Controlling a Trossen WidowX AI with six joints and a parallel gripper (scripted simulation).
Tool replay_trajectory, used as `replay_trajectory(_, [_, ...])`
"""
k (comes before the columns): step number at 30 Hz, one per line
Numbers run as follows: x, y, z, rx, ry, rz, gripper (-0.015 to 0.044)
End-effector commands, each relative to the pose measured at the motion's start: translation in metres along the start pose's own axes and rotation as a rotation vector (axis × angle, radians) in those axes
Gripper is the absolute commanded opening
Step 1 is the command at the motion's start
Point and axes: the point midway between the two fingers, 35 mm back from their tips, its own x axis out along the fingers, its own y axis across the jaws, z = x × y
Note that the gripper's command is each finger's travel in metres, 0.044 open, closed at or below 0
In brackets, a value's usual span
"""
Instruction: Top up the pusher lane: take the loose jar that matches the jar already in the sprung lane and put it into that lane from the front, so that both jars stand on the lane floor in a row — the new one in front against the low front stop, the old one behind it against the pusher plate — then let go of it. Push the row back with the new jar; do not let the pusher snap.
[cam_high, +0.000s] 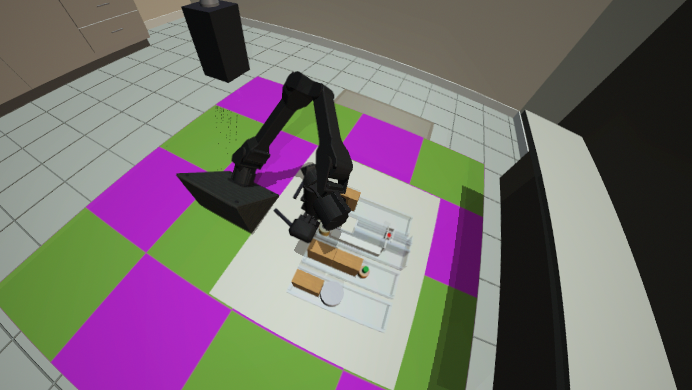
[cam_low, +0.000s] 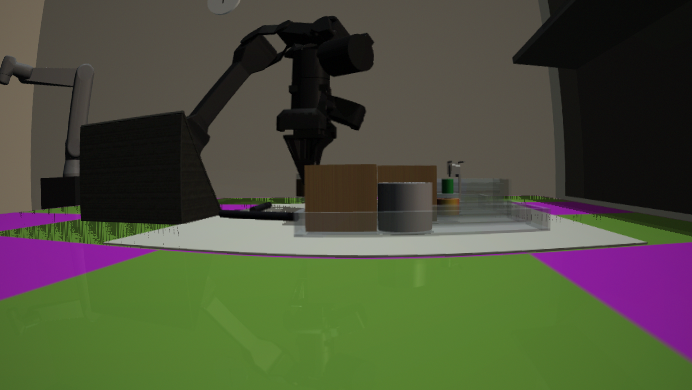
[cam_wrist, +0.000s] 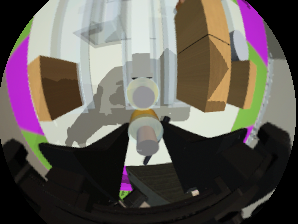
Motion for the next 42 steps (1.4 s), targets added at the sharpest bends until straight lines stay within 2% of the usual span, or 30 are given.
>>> replay_trajectory(1, [-0.002,0.0,0.006,-0.007,-0.011,-0.003,0.0])
replay_trajectory(42, [-0.003,0.0,0.02,-0.007,-0.012,-0.004,0.0])
